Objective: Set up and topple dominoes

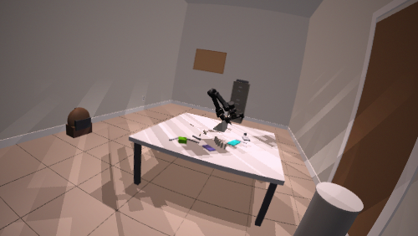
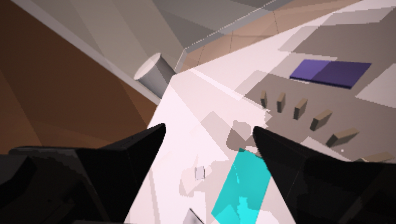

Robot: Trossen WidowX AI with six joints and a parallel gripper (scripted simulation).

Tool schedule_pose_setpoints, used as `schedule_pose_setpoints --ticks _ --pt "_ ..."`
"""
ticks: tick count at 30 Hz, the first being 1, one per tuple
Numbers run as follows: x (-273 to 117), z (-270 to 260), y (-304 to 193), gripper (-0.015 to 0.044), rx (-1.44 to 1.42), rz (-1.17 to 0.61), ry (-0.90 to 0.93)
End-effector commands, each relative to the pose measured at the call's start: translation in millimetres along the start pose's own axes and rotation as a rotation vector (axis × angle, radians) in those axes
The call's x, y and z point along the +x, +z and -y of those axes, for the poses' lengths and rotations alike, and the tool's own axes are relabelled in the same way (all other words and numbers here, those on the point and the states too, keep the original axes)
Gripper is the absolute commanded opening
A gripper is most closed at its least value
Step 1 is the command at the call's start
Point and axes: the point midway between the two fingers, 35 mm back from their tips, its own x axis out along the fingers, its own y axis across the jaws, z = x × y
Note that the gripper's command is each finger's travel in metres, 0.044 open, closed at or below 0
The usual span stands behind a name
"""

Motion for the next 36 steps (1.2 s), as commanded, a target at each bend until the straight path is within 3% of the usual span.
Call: schedule_pose_setpoints --ticks 1,12,24,36 --pt "23 68 14 0.0440 -0.100 -0.199 -0.185" --pt "11 184 25 0.0440 -0.233 -0.543 -0.365" --pt "-67 317 30 0.0440 -0.356 -0.974 -0.431" --pt "-66 331 21 0.0440 -0.361 -1.001 -0.429"
